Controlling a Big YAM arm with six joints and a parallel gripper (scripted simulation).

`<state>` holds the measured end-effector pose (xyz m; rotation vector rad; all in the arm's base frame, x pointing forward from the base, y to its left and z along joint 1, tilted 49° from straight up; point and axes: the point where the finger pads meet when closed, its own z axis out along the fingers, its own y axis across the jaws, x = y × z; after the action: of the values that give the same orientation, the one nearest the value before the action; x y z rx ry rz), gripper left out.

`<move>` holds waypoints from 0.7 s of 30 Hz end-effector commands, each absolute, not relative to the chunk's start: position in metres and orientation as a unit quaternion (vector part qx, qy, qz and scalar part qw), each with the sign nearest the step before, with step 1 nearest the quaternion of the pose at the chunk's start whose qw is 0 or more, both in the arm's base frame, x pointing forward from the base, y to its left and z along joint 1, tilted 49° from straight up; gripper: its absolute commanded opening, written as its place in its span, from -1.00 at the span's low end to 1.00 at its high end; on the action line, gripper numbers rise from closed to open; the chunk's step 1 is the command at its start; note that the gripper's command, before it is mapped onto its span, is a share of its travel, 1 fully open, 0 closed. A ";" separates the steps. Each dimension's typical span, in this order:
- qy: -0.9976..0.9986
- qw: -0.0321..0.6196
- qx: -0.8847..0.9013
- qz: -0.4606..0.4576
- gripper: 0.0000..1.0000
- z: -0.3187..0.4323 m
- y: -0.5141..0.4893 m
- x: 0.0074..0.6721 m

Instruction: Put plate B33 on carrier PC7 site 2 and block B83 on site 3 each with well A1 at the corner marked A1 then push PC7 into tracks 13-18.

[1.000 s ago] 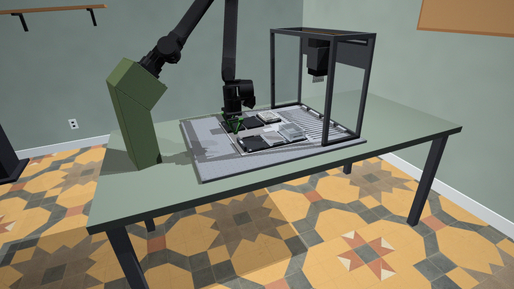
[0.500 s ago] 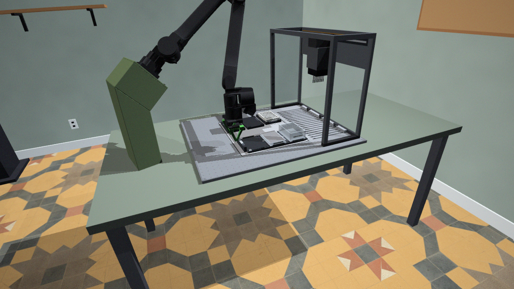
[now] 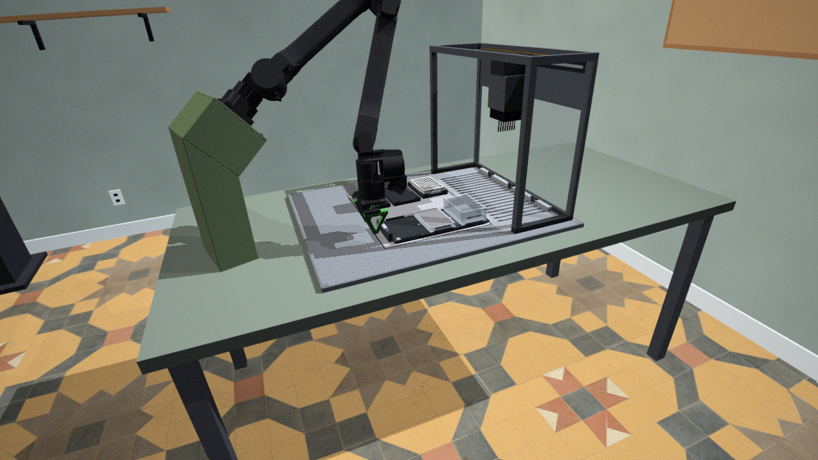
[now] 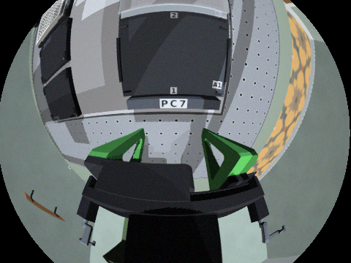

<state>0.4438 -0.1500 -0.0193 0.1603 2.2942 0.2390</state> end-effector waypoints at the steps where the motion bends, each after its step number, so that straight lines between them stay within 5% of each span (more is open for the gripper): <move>1: 0.905 0.409 0.063 0.095 0.60 -0.019 -0.148 0.452; 21: 0.905 0.409 0.067 0.094 0.60 -0.031 -0.149 0.464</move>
<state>0.4594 -0.1475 -0.0293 0.1584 2.2886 0.2382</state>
